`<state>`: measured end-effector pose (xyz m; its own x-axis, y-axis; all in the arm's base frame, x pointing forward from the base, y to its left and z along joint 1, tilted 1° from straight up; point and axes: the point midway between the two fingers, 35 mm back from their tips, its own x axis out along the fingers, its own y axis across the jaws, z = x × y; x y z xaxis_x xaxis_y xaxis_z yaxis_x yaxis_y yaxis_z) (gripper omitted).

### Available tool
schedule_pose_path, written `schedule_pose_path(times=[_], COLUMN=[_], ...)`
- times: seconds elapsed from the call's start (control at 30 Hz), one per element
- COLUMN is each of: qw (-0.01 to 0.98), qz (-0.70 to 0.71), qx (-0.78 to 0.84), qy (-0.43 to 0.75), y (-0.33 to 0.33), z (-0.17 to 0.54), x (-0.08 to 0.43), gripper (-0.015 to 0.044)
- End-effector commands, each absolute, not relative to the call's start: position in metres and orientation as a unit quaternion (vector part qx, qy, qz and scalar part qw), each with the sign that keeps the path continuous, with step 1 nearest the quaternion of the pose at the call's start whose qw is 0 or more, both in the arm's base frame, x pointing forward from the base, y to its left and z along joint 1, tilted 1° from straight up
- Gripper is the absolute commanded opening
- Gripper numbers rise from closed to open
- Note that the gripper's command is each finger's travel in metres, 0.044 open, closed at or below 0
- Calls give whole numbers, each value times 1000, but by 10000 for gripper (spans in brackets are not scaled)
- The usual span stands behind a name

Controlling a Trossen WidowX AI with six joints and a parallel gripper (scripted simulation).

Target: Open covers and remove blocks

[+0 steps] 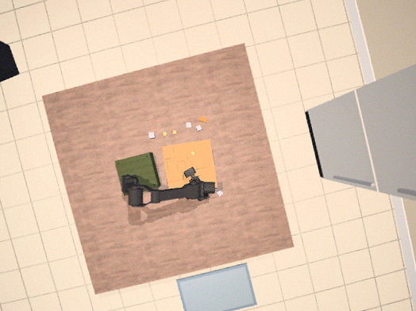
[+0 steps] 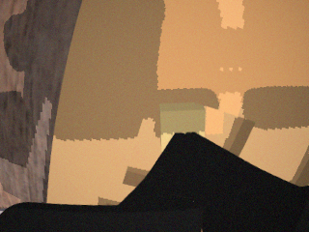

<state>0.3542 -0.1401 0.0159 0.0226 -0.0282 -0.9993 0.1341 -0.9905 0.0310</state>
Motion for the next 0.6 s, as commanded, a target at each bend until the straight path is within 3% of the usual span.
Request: schedule_pose_path(times=[0.0,0.1,0.3,0.57], qw=[58,58,58,58], qz=[-696,-696,-697,-696], qx=[714,714,714,714], qy=[41,41,39,41], y=[-139,-139,-139,-137], z=[16,16,44,66], x=[354,354,355,353], gripper=[0,0,144,144])
